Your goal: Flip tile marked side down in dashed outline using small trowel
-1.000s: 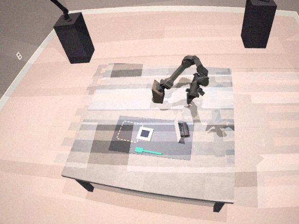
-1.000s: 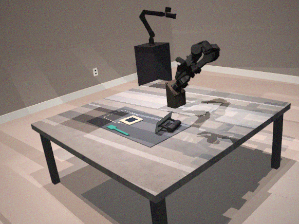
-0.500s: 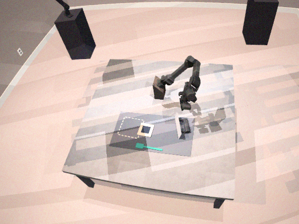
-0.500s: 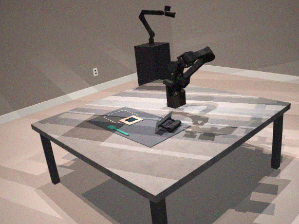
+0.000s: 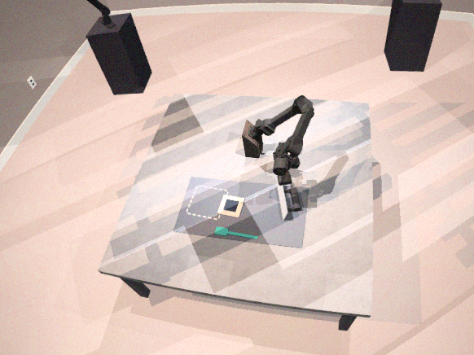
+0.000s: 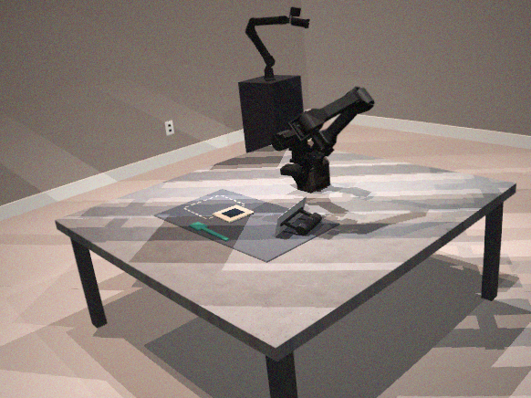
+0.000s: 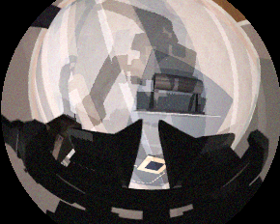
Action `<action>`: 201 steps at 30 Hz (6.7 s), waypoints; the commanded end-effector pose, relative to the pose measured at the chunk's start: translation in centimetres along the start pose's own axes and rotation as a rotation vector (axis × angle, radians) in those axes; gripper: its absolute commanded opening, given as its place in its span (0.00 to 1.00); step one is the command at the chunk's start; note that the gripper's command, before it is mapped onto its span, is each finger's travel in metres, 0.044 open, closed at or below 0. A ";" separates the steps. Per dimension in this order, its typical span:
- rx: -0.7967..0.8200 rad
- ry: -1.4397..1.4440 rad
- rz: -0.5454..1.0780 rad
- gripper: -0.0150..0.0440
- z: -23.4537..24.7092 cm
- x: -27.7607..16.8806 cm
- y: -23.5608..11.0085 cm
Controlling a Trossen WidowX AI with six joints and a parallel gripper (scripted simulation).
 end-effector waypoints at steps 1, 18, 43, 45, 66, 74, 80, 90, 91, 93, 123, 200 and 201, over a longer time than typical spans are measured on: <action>0.008 0.001 -0.011 0.42 0.1 -0.2 0.2; 0.002 0.004 -0.008 0.42 0.1 0.1 1.6; 0.004 0.009 -0.015 0.42 0.1 -0.8 4.6; 0.004 0.009 -0.015 0.42 0.1 -0.8 4.7; 0.004 0.009 -0.015 0.42 0.1 -0.8 4.7; 0.004 0.009 -0.015 0.42 0.1 -0.8 4.7; 0.004 0.009 -0.015 0.42 0.1 -0.8 4.7; 0.004 0.009 -0.015 0.42 0.1 -0.8 4.7; 0.004 0.009 -0.015 0.42 0.1 -0.8 4.7; 0.004 0.009 -0.015 0.42 0.1 -0.8 4.7; 0.004 0.009 -0.015 0.42 0.1 -0.8 4.7; 0.008 0.468 0.000 0.42 -0.4 -3.0 3.3; 0.008 0.502 0.001 0.42 -0.4 -2.8 3.3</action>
Point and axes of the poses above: the point midway between the two fingers, 35 mm back from their tips, its own y axis out along the fingers, its own z axis across the jaws, x = y × z, the point moved 8 cm from there along -y, back along the fingers, and after that the axes turned 9 degrees about y, right-handed, at the moved point
